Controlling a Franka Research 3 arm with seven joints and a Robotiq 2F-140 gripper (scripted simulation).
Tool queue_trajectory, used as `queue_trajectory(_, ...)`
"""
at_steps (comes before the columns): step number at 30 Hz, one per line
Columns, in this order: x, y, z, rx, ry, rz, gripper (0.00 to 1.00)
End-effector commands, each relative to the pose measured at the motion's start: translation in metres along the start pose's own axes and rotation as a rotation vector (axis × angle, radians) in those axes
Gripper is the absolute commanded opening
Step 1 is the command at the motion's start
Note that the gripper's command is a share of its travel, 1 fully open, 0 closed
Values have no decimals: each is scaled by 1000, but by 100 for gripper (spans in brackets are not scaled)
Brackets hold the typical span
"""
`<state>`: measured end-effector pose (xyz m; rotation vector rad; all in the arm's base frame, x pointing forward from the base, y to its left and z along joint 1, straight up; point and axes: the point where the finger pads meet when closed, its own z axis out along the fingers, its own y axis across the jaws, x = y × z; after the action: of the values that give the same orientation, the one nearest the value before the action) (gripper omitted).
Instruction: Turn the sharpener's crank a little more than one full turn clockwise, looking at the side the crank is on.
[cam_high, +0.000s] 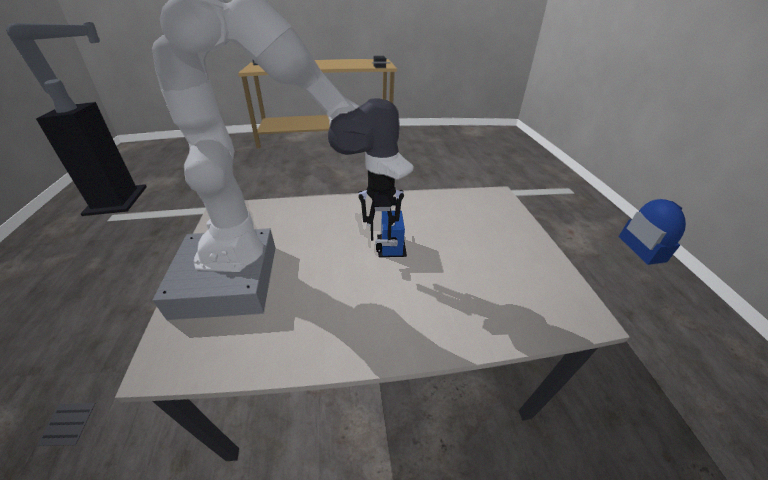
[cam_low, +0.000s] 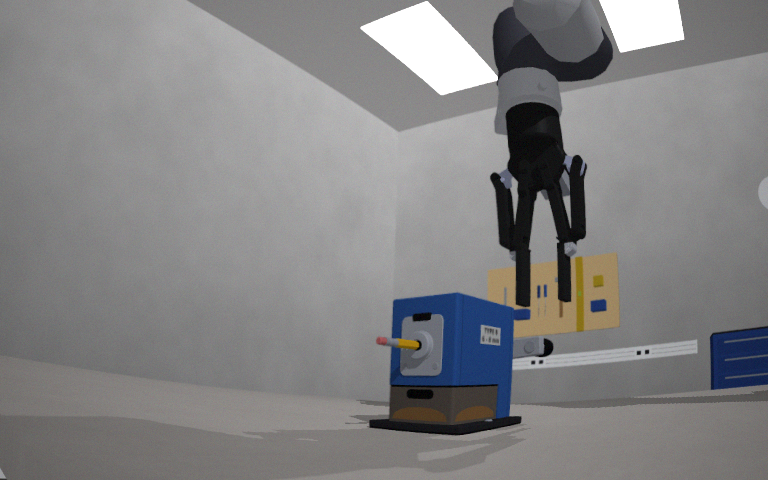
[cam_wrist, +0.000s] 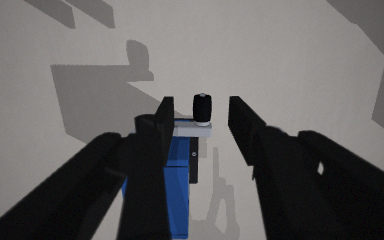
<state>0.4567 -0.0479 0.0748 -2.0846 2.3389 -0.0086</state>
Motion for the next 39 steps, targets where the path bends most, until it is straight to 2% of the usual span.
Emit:
queue_trajectory(1,1,3,-2,-9,2,12,39)
queue_trajectory(4,1,3,-2,-9,2,12,39)
queue_trajectory(5,1,3,-2,-9,2,12,10)
queue_trajectory(39,1,3,-2,-9,2,12,10)
